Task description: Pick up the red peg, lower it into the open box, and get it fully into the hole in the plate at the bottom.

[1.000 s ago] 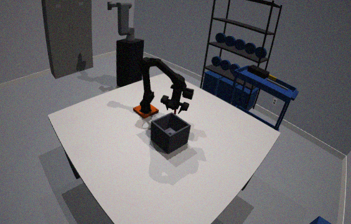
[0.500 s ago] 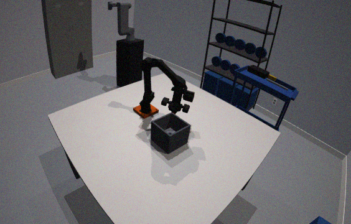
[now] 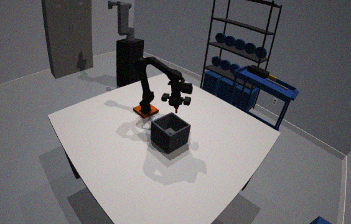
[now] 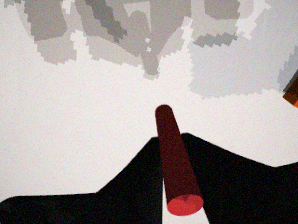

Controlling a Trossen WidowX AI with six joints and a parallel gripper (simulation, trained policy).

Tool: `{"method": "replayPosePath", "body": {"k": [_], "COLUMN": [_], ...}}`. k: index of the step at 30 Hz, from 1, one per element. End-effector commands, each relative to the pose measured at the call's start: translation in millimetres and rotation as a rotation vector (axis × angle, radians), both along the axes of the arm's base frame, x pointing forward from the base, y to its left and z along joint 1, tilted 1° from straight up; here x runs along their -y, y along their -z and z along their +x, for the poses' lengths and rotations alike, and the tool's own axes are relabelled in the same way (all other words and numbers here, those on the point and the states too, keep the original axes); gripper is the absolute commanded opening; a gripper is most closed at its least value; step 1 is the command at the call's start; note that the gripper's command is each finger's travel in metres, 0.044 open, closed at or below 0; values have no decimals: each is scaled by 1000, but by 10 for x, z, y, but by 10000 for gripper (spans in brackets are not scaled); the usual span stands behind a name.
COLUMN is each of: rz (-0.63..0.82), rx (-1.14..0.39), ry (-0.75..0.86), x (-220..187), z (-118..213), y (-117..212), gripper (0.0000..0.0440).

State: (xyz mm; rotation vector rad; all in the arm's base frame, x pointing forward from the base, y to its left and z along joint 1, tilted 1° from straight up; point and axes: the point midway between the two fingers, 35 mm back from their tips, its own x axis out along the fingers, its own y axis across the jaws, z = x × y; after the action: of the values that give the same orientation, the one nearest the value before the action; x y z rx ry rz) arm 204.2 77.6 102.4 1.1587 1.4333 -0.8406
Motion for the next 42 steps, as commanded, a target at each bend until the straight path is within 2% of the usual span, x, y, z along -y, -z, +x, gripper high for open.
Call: {"method": "replayPosePath", "body": {"k": [1, 11, 21, 42], "rz": [18, 11, -56, -176], "rx": [46, 178, 275, 251], "ry": [-5, 2, 43, 143], "x": [21, 220, 542, 1233], "z": [24, 91, 161, 273], "y": [-160, -638, -1023, -1109], "gripper": [0, 0, 0, 0]}}
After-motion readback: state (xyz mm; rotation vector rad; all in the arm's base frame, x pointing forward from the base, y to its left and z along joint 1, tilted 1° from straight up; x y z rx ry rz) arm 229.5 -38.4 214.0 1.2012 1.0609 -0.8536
